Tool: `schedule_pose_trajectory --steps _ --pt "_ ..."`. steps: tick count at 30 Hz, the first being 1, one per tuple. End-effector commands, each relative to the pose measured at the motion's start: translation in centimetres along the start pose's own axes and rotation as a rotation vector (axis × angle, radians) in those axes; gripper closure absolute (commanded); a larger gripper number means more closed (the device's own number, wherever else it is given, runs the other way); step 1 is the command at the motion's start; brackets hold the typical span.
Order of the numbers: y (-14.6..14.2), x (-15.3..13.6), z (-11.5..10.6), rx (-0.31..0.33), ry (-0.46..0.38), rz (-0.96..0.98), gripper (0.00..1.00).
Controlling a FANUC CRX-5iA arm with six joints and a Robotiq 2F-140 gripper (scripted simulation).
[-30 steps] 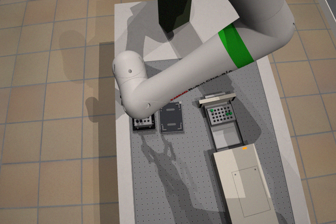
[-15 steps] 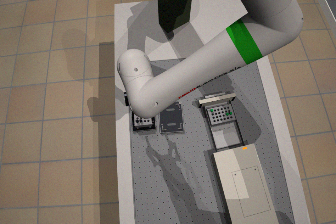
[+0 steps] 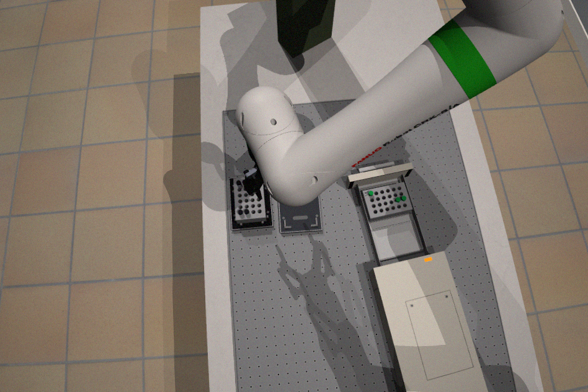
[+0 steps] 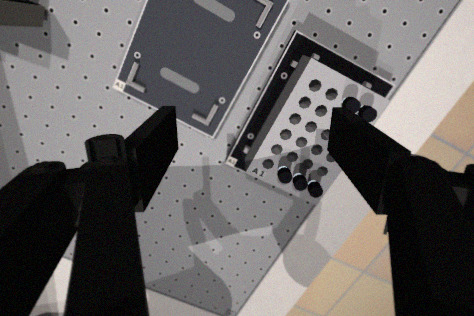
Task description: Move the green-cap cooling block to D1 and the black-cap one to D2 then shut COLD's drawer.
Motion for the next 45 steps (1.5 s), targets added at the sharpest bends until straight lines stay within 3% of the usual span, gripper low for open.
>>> schedule_pose_trajectory --steps 1,45 --pt "-1.1 0.5 -0.1 -0.004 0.003 -0.076 0.34" --pt "-15.7 6.8 -0.1 -0.006 0.001 -1.116 0.34"
Point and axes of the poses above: the point where the finger pads meet when closed, its own z axis out along the fingers, its own y axis across the jaws, x = y × z, the point moved 6 cm from there along -z, back along the fingers, and after that the axes turned 10 degrees about z, right-handed, at the moved point
